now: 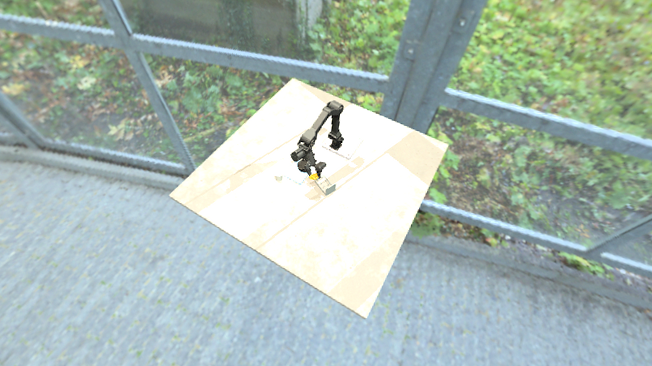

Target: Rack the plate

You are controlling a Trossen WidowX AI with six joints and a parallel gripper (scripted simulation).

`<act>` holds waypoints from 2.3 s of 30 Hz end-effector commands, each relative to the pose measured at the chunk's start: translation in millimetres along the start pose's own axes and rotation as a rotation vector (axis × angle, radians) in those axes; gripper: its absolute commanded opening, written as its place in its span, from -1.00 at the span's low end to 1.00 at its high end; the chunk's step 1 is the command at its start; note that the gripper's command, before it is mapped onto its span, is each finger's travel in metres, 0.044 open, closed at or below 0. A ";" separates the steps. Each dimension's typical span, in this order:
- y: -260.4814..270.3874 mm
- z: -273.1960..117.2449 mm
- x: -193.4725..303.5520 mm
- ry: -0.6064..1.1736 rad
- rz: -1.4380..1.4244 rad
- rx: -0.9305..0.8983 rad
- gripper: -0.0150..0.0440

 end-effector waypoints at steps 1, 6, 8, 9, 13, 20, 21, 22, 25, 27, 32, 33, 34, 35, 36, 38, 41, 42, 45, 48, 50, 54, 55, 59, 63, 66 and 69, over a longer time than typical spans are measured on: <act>-11.0 8.8 4.6 -0.038 -0.046 -0.052 -0.49; -24.2 17.9 11.8 -0.095 -0.105 -0.107 -0.49; -29.1 21.3 14.9 -0.120 -0.130 -0.128 -0.49; -31.5 23.0 16.5 -0.132 -0.143 -0.139 -0.49; -40.2 30.6 22.2 -0.206 -0.225 -0.194 -0.49; -53.9 41.7 35.3 -0.346 -0.376 -0.275 -0.49; -55.7 42.9 37.3 -0.365 -0.396 -0.283 -0.49; -57.5 44.0 39.4 -0.384 -0.416 -0.291 -0.49; -62.5 47.1 46.1 -0.443 -0.476 -0.313 -0.49; -65.5 49.0 50.8 -0.482 -0.518 -0.326 -0.49; -71.1 53.2 63.7 -0.588 -0.631 -0.359 -0.49; -71.9 53.9 66.5 -0.611 -0.656 -0.366 -0.49; -72.6 54.6 69.3 -0.633 -0.680 -0.372 -0.49; -73.3 55.2 72.2 -0.656 -0.704 -0.378 -0.49; -73.9 55.8 75.2 -0.679 -0.729 -0.383 -0.49; -74.9 56.8 81.2 -0.725 -0.779 -0.393 -0.49; -75.8 58.0 90.6 -0.794 -0.853 -0.405 -0.49; -75.9 58.2 93.8 -0.818 -0.878 -0.409 -0.49; -76.0 58.8 103.8 -0.888 -0.954 -0.417 -0.49; -75.4 58.9 113.4 -0.955 -1.026 -0.422 -0.49; -75.2 58.9 115.7 -0.971 -1.042 -0.423 -0.49; -75.2 58.9 115.7 -0.971 -1.042 -0.423 -0.49; -75.2 58.9 115.7 -0.971 -1.042 -0.423 -0.49; -75.3 59.0 115.7 -0.970 -1.042 -0.423 -0.49; -77.9 62.5 115.0 -0.963 -1.039 -0.416 -0.49; -80.3 65.9 114.4 -0.956 -1.035 -0.408 -0.49; -81.9 69.0 113.8 -0.953 -1.033 -0.404 -0.49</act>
Point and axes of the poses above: the point midway between the two fingers, 35 mm back from their tips, its own z axis out along the fingers, its own y axis across the jaws, x = y × z, the point moved 10 cm from there along -z, back along the fingers, and after that the axes turned 13 degrees about -z, right-handed, at the moved point
